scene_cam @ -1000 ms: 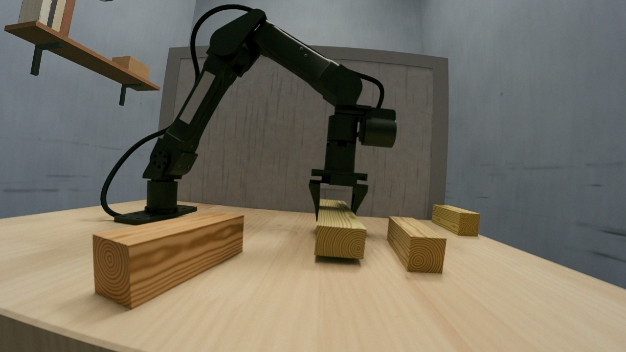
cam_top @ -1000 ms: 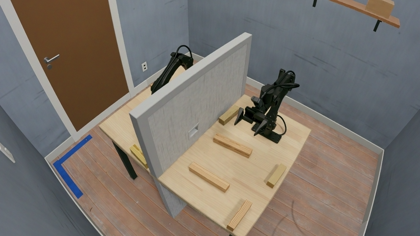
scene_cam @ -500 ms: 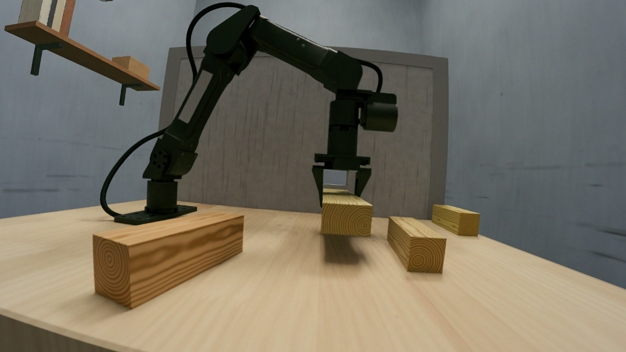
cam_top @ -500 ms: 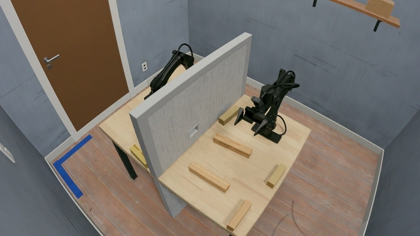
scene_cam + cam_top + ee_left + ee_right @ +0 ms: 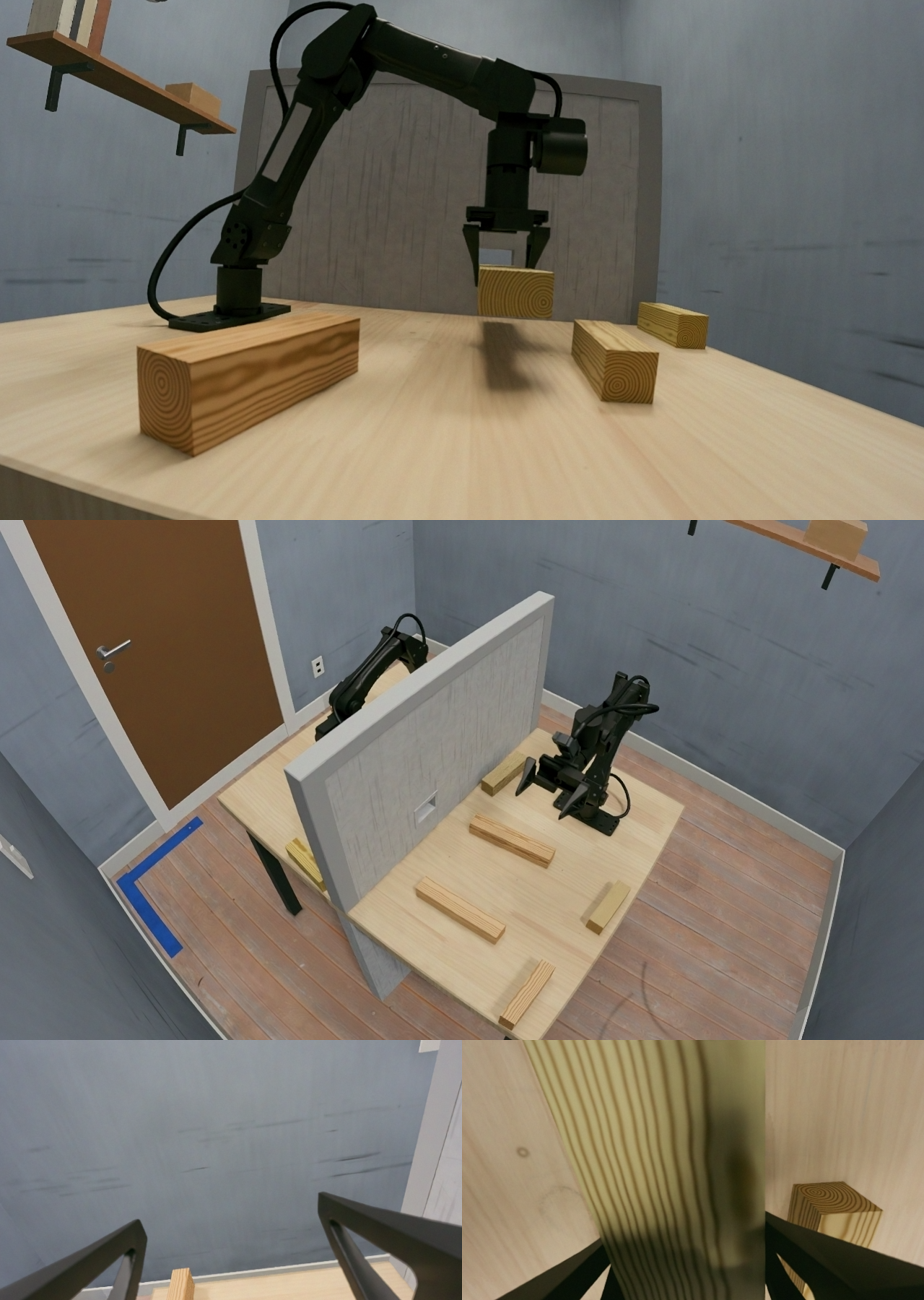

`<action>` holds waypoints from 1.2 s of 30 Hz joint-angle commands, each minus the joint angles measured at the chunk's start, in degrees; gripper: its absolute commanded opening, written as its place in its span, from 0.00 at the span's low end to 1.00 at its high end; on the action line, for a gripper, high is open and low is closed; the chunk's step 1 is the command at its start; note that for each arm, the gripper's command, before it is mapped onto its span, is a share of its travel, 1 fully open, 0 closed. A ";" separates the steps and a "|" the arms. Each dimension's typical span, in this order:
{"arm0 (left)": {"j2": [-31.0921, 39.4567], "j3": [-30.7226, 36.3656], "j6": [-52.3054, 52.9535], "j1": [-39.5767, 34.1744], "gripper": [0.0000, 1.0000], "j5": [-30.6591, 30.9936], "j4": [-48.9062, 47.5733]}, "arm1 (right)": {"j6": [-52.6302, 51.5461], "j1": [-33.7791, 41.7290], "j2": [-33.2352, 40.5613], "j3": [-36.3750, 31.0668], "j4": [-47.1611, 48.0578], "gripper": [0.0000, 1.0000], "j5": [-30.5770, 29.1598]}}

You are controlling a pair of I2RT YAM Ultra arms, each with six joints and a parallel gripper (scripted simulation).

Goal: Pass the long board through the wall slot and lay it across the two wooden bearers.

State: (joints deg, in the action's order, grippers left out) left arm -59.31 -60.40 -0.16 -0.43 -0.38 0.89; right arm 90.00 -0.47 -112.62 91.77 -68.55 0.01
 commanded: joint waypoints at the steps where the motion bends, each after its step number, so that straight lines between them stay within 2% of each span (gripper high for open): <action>1: 2.11 -2.26 -0.60 0.21 1.00 -0.45 0.61 | 0.46 0.32 3.68 3.50 -2.71 0.00 0.77; 11: 2.11 -2.26 -0.60 0.21 1.00 -0.45 0.61 | 0.45 0.23 3.53 6.00 -5.43 0.00 0.77; 12: 2.11 -2.26 -0.60 0.21 1.00 -0.45 0.61 | 0.47 0.77 -0.97 3.87 -1.66 0.00 0.71; 13: 2.11 -2.26 -0.60 0.21 1.00 -0.45 0.61 | 0.54 0.53 -1.10 0.81 0.44 0.00 0.70; 16: 2.11 -2.26 -0.60 0.21 1.00 -0.45 0.61 | 0.41 0.30 -1.71 -0.30 3.08 0.00 0.70; 19: 2.11 -2.26 -0.60 0.21 1.00 -0.45 0.61 | 0.61 0.46 2.12 -0.96 8.25 0.00 0.80; 22: 2.11 -2.26 -0.60 0.21 1.00 -0.45 0.61 | 0.44 0.44 2.41 -0.44 7.15 0.00 0.83; 23: 2.11 -2.26 -0.60 0.21 1.00 -0.45 0.61 | -0.11 0.49 0.17 -4.18 5.75 0.00 0.77; 25: 2.11 -2.26 -0.60 0.21 1.00 -0.45 0.61 | -0.11 0.49 0.25 -2.40 5.43 0.00 0.77; 26: 2.11 -2.26 -0.60 0.21 1.00 -0.45 0.61 | -0.16 -0.23 -1.22 -4.24 6.56 0.00 0.75; 28: 2.11 -2.26 -0.60 0.21 1.00 -0.45 0.61 | -0.13 -0.24 -0.33 -2.22 6.60 0.00 0.75; 29: 2.11 -2.26 -0.60 0.21 1.00 -0.45 0.61 | -0.26 -0.52 -1.35 -4.13 6.80 0.00 0.73; 36: 2.11 -2.26 -0.60 0.21 1.00 -0.45 0.61 | -0.23 0.36 -0.06 -2.42 6.93 0.00 0.74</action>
State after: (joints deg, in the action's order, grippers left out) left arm -59.31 -60.40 -0.16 -0.43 -0.38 0.89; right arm 90.17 -0.38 -114.76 88.16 -62.78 0.05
